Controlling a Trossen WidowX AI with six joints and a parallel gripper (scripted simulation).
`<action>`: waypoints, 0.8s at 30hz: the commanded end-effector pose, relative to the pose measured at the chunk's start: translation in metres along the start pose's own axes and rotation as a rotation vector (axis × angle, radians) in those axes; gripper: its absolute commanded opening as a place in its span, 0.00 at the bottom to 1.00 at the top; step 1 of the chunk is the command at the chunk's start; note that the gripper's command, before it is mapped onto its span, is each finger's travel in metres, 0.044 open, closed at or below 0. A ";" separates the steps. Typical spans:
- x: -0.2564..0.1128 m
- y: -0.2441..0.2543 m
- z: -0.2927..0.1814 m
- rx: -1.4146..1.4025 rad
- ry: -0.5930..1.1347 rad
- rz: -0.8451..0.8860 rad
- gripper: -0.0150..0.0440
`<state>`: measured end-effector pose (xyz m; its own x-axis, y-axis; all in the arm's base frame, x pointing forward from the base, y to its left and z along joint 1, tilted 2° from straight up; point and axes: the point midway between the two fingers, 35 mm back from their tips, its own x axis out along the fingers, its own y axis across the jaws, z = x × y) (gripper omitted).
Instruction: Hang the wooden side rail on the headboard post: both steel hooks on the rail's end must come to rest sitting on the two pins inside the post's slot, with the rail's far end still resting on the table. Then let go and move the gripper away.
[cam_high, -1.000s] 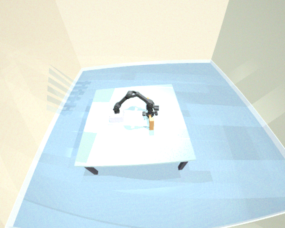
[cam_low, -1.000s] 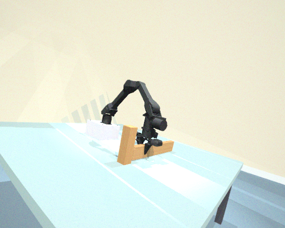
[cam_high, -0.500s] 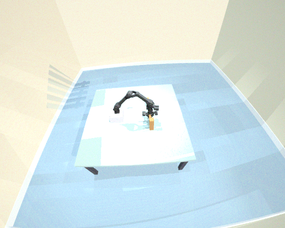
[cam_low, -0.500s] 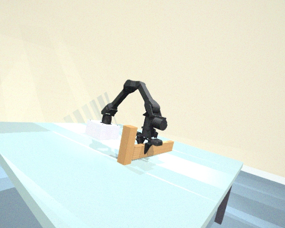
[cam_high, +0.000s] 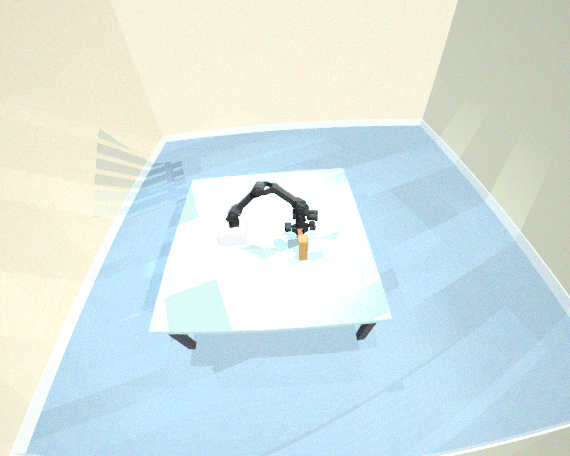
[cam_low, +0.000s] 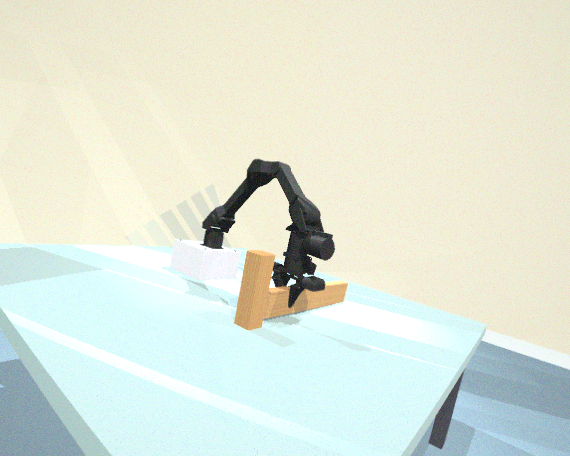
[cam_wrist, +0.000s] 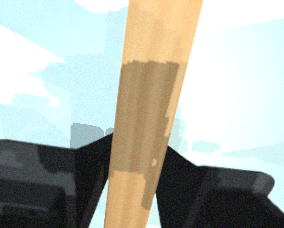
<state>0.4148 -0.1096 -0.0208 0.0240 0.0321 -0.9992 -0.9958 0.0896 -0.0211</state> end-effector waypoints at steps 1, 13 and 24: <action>-0.010 -0.005 0.000 -0.008 0.000 -0.023 0.25; -0.012 -0.005 0.000 -0.008 0.000 -0.023 0.25; -0.014 -0.005 0.000 -0.008 0.000 -0.023 0.25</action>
<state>0.4145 -0.1096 -0.0170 0.0231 0.0323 -0.9992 -0.9959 0.0887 -0.0202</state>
